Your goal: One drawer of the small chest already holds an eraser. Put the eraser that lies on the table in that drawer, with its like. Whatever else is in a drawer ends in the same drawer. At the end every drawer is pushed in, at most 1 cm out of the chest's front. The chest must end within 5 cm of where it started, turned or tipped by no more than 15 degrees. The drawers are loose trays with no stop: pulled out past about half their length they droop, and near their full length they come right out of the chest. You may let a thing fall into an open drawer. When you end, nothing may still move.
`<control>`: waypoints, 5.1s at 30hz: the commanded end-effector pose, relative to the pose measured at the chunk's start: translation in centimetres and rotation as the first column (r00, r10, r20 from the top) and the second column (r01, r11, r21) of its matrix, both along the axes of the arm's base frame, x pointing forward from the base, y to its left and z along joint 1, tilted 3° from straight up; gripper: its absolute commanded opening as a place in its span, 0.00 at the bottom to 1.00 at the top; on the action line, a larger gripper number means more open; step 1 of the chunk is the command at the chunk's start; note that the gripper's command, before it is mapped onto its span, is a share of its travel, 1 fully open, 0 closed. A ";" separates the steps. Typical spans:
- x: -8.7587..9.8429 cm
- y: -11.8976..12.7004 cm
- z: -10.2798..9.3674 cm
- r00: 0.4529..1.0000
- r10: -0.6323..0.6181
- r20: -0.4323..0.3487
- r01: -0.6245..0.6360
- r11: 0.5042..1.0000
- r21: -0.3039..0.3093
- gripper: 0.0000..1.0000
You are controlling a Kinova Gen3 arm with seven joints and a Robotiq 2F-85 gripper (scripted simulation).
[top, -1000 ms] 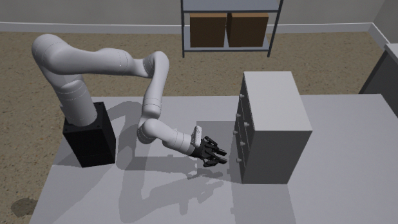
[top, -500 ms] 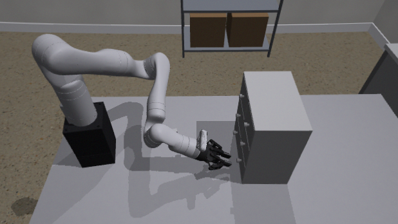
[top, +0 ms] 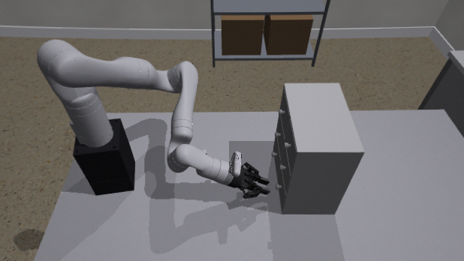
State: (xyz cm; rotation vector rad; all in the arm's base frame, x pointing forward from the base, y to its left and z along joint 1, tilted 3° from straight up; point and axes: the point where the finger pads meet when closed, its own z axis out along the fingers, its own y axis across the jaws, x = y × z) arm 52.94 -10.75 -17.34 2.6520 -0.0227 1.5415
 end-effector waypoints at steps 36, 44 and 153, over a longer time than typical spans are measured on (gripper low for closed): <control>0.1 0.0 0.2 1.000 0.000 0.002 0.000 1.000 0.000 0.33; 0.3 0.0 0.2 1.000 0.000 0.002 0.000 1.000 0.000 0.33; 2.0 -0.1 0.2 1.000 0.000 0.002 0.000 1.000 0.000 0.13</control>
